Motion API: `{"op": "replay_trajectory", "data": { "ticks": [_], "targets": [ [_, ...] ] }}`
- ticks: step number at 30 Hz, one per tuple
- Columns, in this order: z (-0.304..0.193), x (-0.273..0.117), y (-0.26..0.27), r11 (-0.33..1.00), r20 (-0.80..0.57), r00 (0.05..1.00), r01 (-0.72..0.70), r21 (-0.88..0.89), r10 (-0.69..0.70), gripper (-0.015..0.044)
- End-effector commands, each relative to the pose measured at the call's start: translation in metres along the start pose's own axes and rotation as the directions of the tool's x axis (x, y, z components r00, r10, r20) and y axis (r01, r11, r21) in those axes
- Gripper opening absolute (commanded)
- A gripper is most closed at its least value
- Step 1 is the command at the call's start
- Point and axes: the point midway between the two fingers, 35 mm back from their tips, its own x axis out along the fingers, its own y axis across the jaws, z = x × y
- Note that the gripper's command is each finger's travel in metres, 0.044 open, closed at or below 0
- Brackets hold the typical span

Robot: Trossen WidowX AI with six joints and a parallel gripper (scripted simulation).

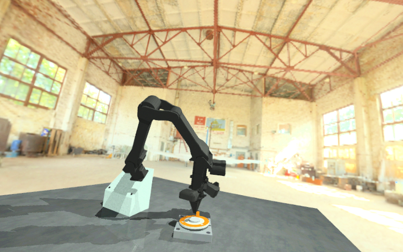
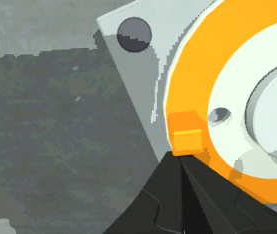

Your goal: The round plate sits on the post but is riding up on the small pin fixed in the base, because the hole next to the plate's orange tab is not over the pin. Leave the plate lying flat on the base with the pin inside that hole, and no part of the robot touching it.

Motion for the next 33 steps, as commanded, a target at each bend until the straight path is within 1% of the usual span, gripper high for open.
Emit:
{"op": "replay_trajectory", "data": {
  "ticks": [1, 33],
  "targets": [
    [0.007, -0.001, 0.002, 1.000, 0.006, 1.000, -0.001, 0.008, 0.001, 0.0000],
    [0.043, -0.005, -0.002, 1.000, 0.008, 1.000, -0.001, 0.010, 0.001, 0.0000]
  ]
}}
